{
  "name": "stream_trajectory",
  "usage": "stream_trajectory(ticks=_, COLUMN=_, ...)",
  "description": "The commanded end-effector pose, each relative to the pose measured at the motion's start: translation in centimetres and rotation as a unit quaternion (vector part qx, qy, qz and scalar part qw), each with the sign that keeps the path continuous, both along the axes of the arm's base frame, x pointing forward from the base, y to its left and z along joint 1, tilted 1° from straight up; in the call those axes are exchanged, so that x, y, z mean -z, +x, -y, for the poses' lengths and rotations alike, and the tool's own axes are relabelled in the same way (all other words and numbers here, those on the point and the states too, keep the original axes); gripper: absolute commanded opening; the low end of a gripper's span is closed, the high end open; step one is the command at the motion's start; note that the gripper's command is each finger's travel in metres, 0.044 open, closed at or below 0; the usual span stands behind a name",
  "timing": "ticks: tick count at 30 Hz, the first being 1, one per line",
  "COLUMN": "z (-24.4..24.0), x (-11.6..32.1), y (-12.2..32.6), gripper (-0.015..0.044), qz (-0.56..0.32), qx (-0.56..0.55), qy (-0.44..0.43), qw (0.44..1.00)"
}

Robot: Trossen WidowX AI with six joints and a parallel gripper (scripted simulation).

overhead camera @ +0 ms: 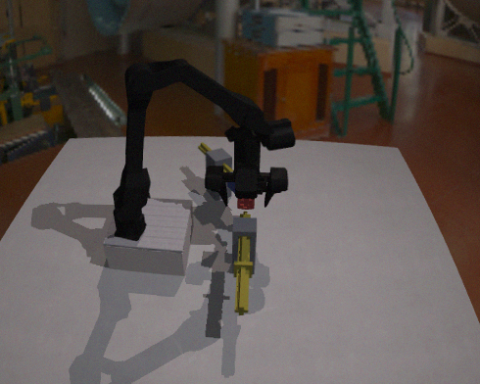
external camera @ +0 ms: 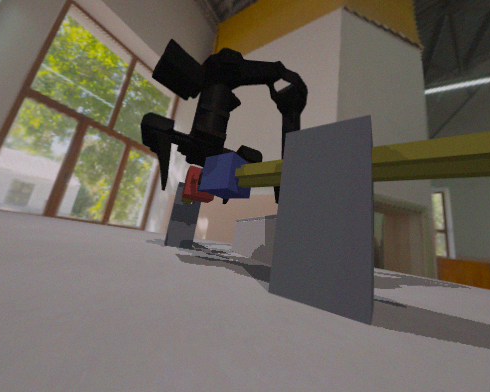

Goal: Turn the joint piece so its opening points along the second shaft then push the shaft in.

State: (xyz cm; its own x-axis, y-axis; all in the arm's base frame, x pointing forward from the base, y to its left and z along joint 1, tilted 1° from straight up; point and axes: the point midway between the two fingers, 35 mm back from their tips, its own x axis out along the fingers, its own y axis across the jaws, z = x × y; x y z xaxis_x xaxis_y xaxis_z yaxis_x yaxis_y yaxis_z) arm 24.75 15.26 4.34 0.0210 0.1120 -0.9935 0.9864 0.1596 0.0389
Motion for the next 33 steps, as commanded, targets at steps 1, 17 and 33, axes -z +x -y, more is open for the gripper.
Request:
stream_trajectory(ticks=1, z=0.0, x=-0.6, y=0.0, gripper=0.0440, qz=-0.004, qx=-0.002, qy=0.014, qw=1.000)
stream_trajectory(ticks=17, z=-0.5, x=-4.2, y=0.5, gripper=0.0440, qz=0.021, qx=-0.210, qy=-0.009, qw=0.977)
stream_trajectory(ticks=33, z=-0.8, x=-9.0, y=0.4, gripper=0.0440, qz=0.040, qx=-0.464, qy=-0.036, qw=0.884)
